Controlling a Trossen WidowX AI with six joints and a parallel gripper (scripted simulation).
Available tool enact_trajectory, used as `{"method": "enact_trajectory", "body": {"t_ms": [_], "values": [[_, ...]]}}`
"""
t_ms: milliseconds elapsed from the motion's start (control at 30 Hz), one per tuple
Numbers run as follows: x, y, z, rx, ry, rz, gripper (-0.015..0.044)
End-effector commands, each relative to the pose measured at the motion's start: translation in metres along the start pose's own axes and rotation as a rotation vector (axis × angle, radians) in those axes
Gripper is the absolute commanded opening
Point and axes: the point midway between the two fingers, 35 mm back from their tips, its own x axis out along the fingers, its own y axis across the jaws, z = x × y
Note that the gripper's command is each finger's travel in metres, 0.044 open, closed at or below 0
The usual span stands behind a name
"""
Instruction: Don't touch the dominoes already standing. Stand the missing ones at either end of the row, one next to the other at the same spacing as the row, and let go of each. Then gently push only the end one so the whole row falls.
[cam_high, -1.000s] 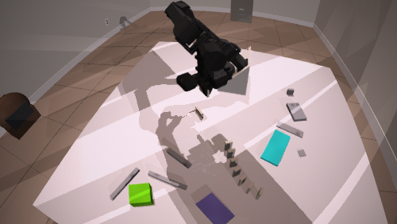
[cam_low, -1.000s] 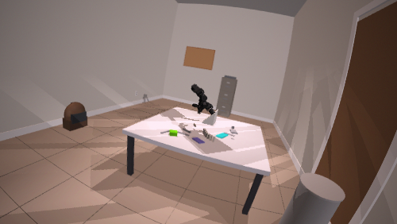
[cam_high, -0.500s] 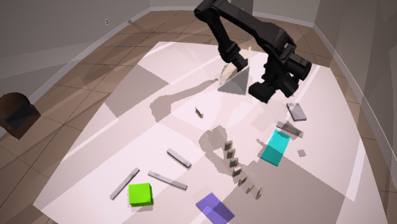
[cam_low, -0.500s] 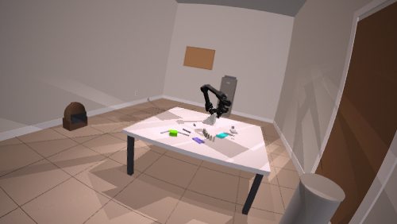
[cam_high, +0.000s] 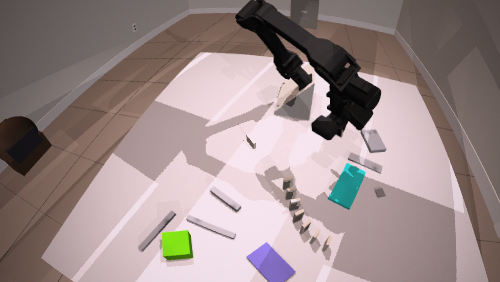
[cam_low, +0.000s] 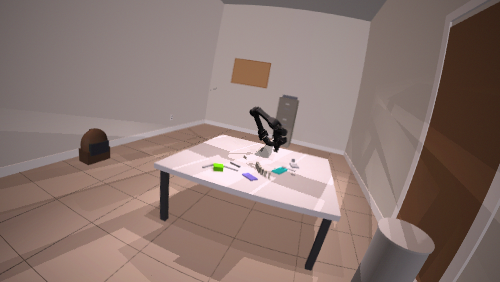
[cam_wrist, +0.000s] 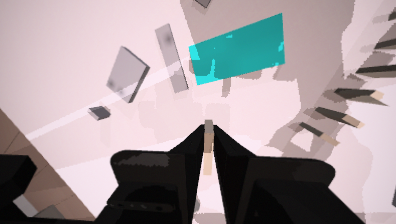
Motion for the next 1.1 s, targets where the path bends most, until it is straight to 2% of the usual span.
{"method": "enact_trajectory", "body": {"t_ms": [0,533,1067], "values": [[0.008,0.002,0.001,-0.001,-0.054,0.056,0.0021],[0.034,0.007,0.006,0.001,-0.332,0.227,0.0021],[0.041,0.004,0.007,-0.017,-0.660,0.275,0.0021]]}}
